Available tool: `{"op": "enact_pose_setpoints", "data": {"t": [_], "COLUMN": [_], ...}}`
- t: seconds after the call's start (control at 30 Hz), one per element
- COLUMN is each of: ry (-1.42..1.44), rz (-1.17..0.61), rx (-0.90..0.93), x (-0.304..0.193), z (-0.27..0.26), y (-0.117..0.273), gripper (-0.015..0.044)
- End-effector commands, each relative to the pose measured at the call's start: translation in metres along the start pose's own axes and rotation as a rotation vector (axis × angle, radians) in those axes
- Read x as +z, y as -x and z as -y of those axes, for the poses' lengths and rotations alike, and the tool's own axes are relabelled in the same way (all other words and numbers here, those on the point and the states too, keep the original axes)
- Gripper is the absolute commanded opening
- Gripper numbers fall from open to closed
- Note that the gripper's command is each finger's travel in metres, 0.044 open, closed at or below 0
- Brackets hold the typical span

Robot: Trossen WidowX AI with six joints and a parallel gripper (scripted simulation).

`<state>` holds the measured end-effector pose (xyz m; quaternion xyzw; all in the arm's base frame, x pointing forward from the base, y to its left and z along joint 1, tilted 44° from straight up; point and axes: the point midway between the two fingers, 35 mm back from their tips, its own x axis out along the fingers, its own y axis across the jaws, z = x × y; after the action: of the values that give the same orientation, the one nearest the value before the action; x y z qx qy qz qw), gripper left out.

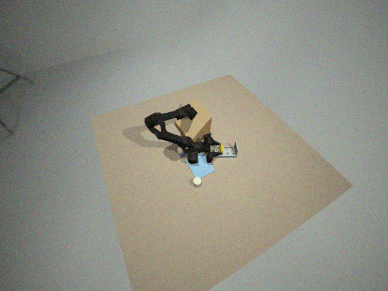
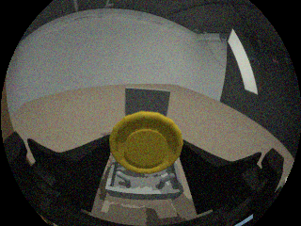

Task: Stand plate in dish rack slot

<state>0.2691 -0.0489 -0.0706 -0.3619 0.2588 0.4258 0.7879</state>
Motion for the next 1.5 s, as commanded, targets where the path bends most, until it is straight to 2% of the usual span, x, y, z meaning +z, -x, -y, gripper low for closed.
{"op": "enact_pose_setpoints", "data": {"t": [0.0,0.4,0.73,1.1,1.27,1.47], "ry": [0.0,0.0,0.002,0.015,0.01,-0.138], "rz": [0.0,0.0,-0.002,0.015,0.014,-0.072], "rx": [0.0,0.0,0.002,-0.005,-0.003,0.058], "x": [0.0,0.0,0.007,0.118,0.119,0.119], "z": [0.0,0.0,0.002,0.01,0.01,0.005], "y": [0.0,0.0,0.001,0.018,0.018,0.014], "gripper": [0.0079,0.0394,0.04,0.04,0.04,0.04]}}
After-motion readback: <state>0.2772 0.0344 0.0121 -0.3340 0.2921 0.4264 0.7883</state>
